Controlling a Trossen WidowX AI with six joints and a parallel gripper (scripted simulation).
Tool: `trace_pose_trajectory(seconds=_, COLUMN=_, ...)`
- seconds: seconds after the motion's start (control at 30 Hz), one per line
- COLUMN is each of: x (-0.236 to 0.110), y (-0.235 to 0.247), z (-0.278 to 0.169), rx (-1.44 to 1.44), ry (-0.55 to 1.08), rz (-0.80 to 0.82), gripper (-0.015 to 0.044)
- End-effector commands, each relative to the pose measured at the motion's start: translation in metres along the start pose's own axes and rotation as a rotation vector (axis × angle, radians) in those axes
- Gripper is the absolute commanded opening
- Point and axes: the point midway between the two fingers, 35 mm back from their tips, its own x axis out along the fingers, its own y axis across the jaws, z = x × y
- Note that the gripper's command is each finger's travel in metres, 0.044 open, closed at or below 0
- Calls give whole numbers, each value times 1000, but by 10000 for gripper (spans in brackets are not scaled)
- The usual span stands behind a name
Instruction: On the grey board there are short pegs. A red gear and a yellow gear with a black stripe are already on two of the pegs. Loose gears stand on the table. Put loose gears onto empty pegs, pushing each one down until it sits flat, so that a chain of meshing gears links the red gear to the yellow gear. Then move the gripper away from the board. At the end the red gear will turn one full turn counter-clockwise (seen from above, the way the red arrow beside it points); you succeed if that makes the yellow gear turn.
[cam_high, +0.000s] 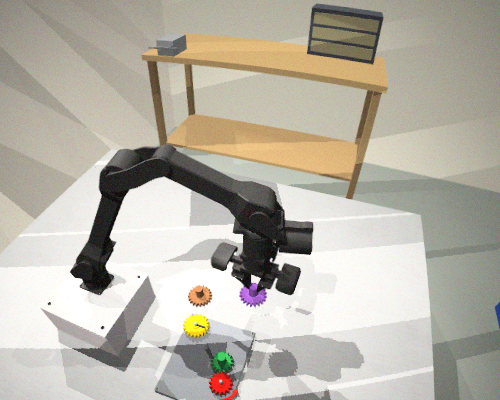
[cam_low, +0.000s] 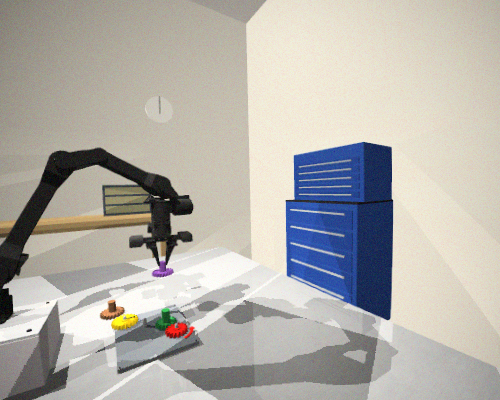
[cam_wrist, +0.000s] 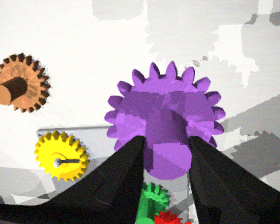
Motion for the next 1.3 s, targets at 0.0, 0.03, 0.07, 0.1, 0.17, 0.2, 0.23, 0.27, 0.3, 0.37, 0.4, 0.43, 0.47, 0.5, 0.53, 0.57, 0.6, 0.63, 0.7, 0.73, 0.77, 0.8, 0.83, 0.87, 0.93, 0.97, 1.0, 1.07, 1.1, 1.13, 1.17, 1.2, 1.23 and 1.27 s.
trace_pose_trajectory(seconds=0.0, x=-18, y=0, z=0, rx=-5, ry=-1, rz=-12, gripper=0)
trace_pose_trajectory(seconds=0.03, x=-21, y=0, z=0, rx=-5, ry=-1, rz=-12, gripper=0)
trace_pose_trajectory(seconds=0.07, x=-25, y=0, z=-1, rx=-5, ry=-1, rz=-12, gripper=0)
trace_pose_trajectory(seconds=0.1, x=-28, y=1, z=-1, rx=-5, ry=-1, rz=-12, gripper=0)
trace_pose_trajectory(seconds=0.17, x=-34, y=2, z=-1, rx=-5, ry=-1, rz=-12, gripper=0)
trace_pose_trajectory(seconds=0.2, x=-38, y=3, z=-1, rx=-5, ry=-1, rz=-12, gripper=0)
trace_pose_trajectory(seconds=0.23, x=-41, y=3, z=-2, rx=-5, ry=-1, rz=-12, gripper=0)
trace_pose_trajectory(seconds=0.27, x=-44, y=4, z=-2, rx=-5, ry=-1, rz=-12, gripper=0)
trace_pose_trajectory(seconds=0.3, x=-47, y=4, z=-2, rx=-5, ry=-1, rz=-12, gripper=0)
trace_pose_trajectory(seconds=0.37, x=-49, y=5, z=-2, rx=-5, ry=-1, rz=-12, gripper=0)
trace_pose_trajectory(seconds=0.4, x=-49, y=5, z=-2, rx=-5, ry=-1, rz=-12, gripper=0)
trace_pose_trajectory(seconds=0.43, x=-49, y=5, z=-2, rx=-5, ry=-1, rz=-12, gripper=0)
trace_pose_trajectory(seconds=0.47, x=-49, y=5, z=-2, rx=-5, ry=0, rz=-12, gripper=0)
trace_pose_trajectory(seconds=0.5, x=-48, y=5, z=-3, rx=-5, ry=0, rz=-12, gripper=0)
trace_pose_trajectory(seconds=0.53, x=-47, y=5, z=-5, rx=-5, ry=0, rz=-12, gripper=0)
trace_pose_trajectory(seconds=0.57, x=-46, y=5, z=-6, rx=-5, ry=0, rz=-12, gripper=0)
trace_pose_trajectory(seconds=0.6, x=-45, y=5, z=-8, rx=-5, ry=0, rz=-12, gripper=0)
trace_pose_trajectory(seconds=0.63, x=-44, y=6, z=-9, rx=-5, ry=0, rz=-12, gripper=0)
trace_pose_trajectory(seconds=0.7, x=-42, y=6, z=-13, rx=-5, ry=1, rz=-12, gripper=0)
trace_pose_trajectory(seconds=0.73, x=-41, y=6, z=-14, rx=-5, ry=1, rz=-12, gripper=0)
trace_pose_trajectory(seconds=0.77, x=-40, y=6, z=-16, rx=-5, ry=1, rz=-12, gripper=0)
trace_pose_trajectory(seconds=0.8, x=-39, y=7, z=-18, rx=-5, ry=1, rz=-12, gripper=0)
trace_pose_trajectory(seconds=0.83, x=-38, y=7, z=-19, rx=-5, ry=1, rz=-12, gripper=0)
trace_pose_trajectory(seconds=0.87, x=-37, y=7, z=-21, rx=-5, ry=1, rz=-12, gripper=0)
trace_pose_trajectory(seconds=0.93, x=-35, y=8, z=-24, rx=-5, ry=2, rz=-12, gripper=0)
trace_pose_trajectory(seconds=0.97, x=-34, y=8, z=-26, rx=-5, ry=2, rz=-11, gripper=0)
trace_pose_trajectory(seconds=1.0, x=-33, y=9, z=-28, rx=-5, ry=2, rz=-11, gripper=0)
trace_pose_trajectory(seconds=1.07, x=-31, y=9, z=-31, rx=-5, ry=2, rz=-11, gripper=0)
trace_pose_trajectory(seconds=1.1, x=-30, y=10, z=-32, rx=-5, ry=3, rz=-11, gripper=0)
trace_pose_trajectory(seconds=1.13, x=-29, y=10, z=-34, rx=-5, ry=3, rz=-11, gripper=0)
trace_pose_trajectory(seconds=1.17, x=-28, y=11, z=-36, rx=-5, ry=3, rz=-11, gripper=0)
trace_pose_trajectory(seconds=1.2, x=-27, y=11, z=-37, rx=-5, ry=3, rz=-11, gripper=0)
trace_pose_trajectory(seconds=1.23, x=-26, y=11, z=-39, rx=-5, ry=3, rz=-11, gripper=0)
trace_pose_trajectory(seconds=1.27, x=-25, y=12, z=-41, rx=-5, ry=3, rz=-11, gripper=0)
